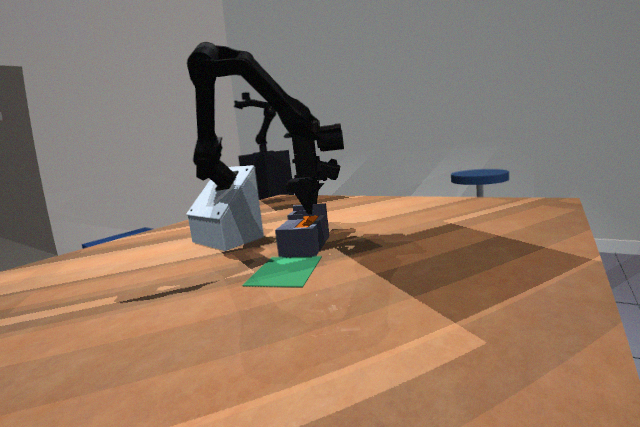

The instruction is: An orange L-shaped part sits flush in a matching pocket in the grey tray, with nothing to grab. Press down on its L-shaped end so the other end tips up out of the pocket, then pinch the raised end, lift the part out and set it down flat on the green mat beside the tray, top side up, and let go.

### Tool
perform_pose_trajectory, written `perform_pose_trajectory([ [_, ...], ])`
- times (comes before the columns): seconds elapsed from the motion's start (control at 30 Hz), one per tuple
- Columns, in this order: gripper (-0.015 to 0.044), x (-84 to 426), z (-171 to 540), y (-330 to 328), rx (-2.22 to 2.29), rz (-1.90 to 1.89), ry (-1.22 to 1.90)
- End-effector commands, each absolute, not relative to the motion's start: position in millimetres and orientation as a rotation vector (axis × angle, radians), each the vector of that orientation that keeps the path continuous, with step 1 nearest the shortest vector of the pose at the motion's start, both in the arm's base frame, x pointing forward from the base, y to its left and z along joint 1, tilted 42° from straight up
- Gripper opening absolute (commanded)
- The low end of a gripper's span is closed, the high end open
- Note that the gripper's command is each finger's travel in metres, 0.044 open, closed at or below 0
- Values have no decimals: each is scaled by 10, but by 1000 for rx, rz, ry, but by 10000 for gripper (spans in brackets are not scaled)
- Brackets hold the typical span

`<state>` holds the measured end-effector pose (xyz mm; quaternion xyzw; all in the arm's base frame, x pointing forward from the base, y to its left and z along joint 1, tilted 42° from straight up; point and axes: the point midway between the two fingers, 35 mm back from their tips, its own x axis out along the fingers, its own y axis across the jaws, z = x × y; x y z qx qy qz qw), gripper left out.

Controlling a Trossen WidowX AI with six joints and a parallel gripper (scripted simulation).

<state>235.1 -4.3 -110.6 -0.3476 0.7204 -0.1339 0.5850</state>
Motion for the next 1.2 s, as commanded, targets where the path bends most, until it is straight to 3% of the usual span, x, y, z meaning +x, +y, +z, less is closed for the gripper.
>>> perform_pose_trajectory([
  [0.0,180,2328,-1159,-103,-818,-313,1685],
  [1.17,180,2311,-1355,-243,-809,-304,1683],
])
